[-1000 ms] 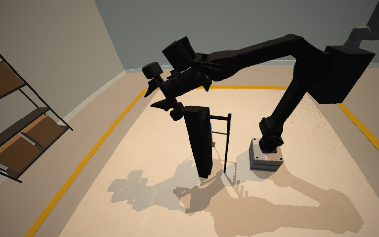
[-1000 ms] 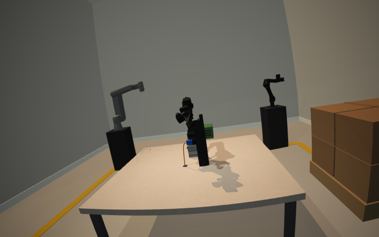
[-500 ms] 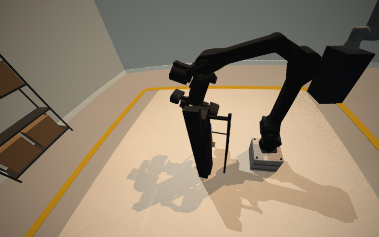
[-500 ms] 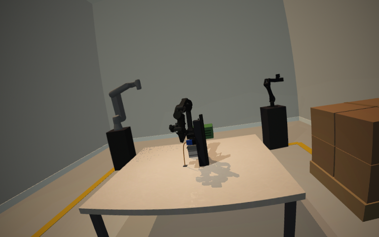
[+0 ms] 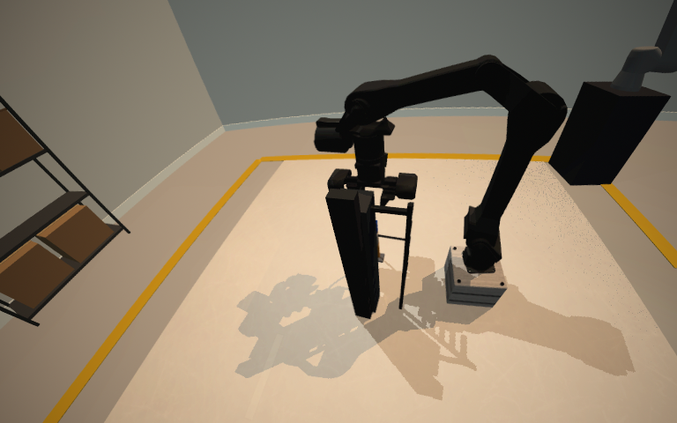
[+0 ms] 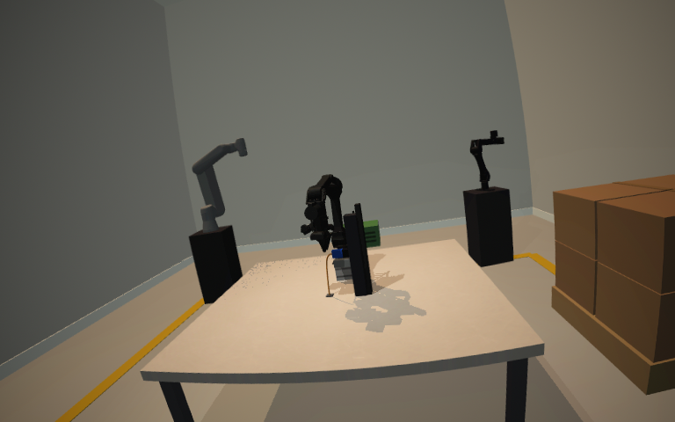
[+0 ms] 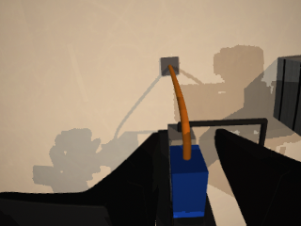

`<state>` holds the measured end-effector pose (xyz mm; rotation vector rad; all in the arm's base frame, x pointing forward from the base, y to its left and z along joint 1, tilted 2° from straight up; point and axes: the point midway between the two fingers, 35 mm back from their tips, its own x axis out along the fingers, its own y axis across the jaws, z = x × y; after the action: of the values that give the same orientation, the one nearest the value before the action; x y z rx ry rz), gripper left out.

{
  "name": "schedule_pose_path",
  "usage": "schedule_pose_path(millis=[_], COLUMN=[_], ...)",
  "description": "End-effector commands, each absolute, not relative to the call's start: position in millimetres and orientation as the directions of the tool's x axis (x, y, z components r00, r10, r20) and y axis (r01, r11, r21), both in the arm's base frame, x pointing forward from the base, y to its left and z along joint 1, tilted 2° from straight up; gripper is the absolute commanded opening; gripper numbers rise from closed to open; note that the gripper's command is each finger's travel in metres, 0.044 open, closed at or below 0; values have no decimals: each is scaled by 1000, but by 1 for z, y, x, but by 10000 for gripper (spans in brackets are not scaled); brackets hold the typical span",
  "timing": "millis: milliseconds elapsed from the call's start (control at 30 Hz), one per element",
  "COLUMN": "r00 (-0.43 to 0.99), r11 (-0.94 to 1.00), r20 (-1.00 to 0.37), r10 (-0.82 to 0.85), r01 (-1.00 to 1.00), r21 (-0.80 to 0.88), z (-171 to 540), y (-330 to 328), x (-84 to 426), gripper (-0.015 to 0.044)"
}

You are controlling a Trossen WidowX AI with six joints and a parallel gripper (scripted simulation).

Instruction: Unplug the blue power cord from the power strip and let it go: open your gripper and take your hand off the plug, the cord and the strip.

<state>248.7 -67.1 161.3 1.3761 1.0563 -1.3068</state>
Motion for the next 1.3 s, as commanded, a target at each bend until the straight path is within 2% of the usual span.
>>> schedule_pose_path(millis=[0, 733, 1267], r00=[58, 59, 59], r11=[-191, -192, -192], r20=[-998, -998, -998], r10=[-8, -4, -4], r01=[980, 980, 980], r21=[59, 58, 58], z=[162, 162, 150], y=[-63, -28, -27], x=[249, 254, 255], gripper=[160, 160, 160])
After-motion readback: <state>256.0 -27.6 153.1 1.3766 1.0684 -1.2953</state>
